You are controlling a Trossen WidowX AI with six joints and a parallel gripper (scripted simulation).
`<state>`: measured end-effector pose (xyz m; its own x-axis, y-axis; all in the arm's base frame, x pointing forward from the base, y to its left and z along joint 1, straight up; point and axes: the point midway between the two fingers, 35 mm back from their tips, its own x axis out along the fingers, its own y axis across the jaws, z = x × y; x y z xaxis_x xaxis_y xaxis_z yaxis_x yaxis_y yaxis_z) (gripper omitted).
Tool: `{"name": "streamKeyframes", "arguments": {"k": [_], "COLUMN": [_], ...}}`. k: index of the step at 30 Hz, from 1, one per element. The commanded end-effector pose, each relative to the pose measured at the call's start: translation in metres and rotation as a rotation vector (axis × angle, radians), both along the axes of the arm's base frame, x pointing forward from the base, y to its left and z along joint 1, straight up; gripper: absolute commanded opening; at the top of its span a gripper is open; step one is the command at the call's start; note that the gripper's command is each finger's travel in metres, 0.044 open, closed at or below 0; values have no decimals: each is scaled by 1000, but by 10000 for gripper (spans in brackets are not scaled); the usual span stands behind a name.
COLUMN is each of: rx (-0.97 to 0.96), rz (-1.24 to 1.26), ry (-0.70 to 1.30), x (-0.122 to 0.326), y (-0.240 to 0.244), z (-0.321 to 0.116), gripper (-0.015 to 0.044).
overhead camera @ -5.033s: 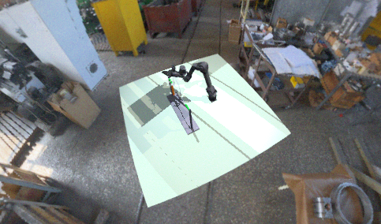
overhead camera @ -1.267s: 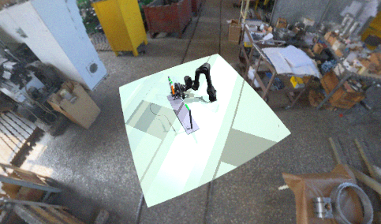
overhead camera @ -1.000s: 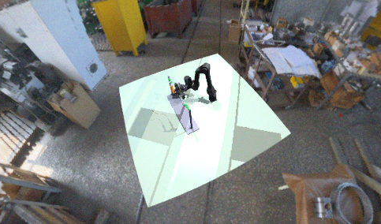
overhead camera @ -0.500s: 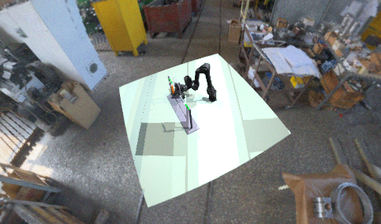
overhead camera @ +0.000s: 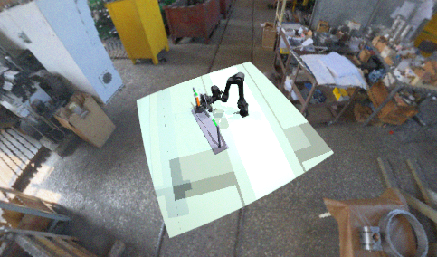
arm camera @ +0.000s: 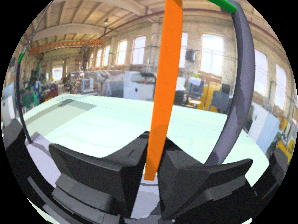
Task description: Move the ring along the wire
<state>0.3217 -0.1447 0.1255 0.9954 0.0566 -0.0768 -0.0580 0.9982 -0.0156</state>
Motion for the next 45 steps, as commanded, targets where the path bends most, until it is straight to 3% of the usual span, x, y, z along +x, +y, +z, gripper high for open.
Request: {"name": "streamKeyframes", "arguments": {"k": [1,45], "rx": [2,6], "rz": [-6,0], "ry": [-4,-1], "x": [0,0], "y": [-1,19], "z": [3,3], "gripper": [-150,-150]}}
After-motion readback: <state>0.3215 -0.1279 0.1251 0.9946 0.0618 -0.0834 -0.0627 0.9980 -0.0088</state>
